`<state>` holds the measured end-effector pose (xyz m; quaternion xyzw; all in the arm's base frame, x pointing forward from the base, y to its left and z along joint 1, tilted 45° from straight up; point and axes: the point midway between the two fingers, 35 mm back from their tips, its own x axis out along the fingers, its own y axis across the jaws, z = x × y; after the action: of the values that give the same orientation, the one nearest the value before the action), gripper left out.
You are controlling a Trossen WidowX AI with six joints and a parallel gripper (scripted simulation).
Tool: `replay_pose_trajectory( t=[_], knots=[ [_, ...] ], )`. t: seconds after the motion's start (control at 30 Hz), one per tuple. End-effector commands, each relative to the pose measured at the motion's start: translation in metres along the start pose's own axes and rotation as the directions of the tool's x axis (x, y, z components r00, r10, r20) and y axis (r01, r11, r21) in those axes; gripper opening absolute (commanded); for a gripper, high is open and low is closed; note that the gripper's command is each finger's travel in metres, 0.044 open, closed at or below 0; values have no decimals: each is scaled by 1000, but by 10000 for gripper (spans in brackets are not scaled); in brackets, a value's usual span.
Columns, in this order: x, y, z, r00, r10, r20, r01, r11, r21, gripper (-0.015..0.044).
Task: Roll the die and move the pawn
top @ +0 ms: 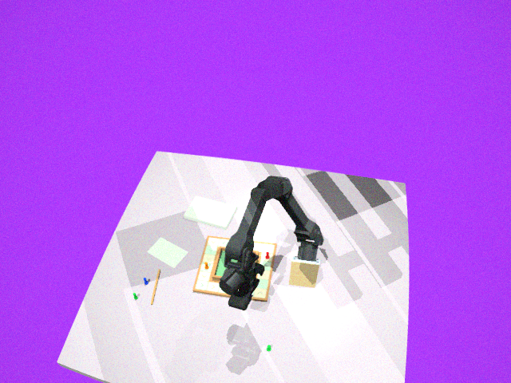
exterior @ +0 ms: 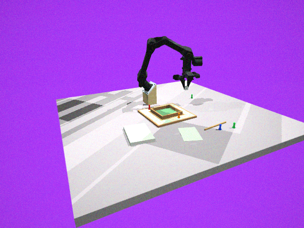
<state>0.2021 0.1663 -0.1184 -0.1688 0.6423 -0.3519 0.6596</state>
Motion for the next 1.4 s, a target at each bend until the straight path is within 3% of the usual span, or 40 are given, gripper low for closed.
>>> replay_pose_trajectory(
  t=[0.0,0.7,1.37],
  knots=[
    [-3,-9,12,1000,9,-1,-9,997,-82,0],
    [4,-69,63,999,24,-30,-37,817,-575,0],
    [17,-125,101,1000,24,-12,-21,440,-898,0]
  ],
)
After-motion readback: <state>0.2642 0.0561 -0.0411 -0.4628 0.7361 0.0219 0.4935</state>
